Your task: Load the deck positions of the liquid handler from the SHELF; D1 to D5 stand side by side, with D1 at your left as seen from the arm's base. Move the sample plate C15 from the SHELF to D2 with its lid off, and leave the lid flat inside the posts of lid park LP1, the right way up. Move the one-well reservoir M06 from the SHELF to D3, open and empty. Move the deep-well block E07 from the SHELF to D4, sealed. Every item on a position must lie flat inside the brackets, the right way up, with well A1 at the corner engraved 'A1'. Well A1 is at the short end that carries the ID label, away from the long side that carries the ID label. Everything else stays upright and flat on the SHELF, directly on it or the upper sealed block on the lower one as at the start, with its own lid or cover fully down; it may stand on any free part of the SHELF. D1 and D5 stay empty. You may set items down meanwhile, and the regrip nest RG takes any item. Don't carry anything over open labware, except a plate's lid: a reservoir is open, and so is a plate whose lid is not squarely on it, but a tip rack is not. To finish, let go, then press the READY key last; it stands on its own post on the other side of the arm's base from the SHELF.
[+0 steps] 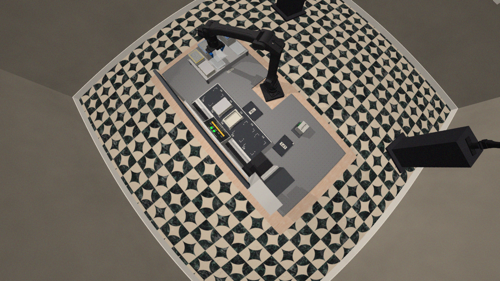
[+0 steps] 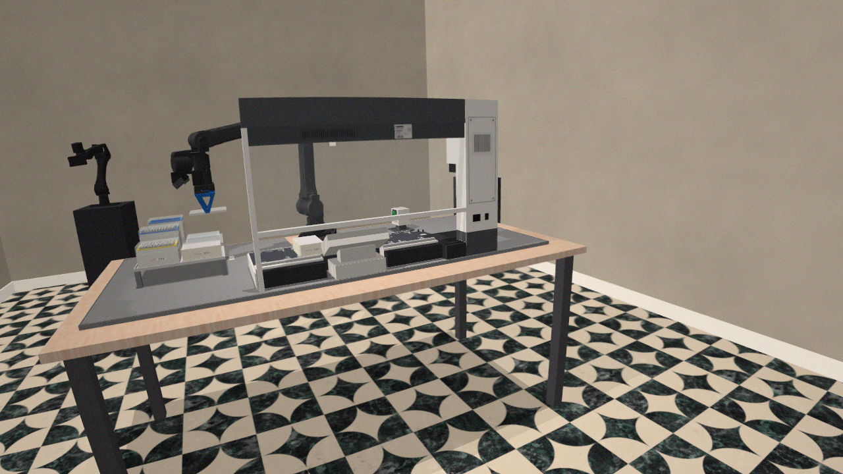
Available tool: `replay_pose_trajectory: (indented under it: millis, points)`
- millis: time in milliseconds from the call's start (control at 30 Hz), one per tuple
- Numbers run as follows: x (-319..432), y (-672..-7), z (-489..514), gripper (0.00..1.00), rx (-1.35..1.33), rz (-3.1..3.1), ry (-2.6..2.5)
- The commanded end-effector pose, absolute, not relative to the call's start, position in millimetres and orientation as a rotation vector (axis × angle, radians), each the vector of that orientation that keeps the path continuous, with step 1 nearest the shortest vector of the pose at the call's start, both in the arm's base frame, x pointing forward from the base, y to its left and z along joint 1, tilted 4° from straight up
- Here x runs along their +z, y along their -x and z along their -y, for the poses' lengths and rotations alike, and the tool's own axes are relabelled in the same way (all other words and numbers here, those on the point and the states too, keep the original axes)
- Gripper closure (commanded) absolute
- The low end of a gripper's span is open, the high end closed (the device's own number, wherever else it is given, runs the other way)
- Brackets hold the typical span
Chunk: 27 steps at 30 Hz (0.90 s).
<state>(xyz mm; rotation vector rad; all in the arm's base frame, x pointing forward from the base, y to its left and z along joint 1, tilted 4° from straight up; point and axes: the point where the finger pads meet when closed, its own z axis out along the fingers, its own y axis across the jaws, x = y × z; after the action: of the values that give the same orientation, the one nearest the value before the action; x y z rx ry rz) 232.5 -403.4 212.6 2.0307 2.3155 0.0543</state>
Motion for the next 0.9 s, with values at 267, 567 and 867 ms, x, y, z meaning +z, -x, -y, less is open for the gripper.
replay_pose_trajectory:
  millis: [267, 567, 867]
  points:
    - [229, -233, 348, 1.0, 0.027, -2.283, -1.99]
    - [226, -226, 312, 1.0, 0.034, -2.29, -1.997]
    - [238, -239, 302, 1.0, 0.027, -2.271, -1.98]
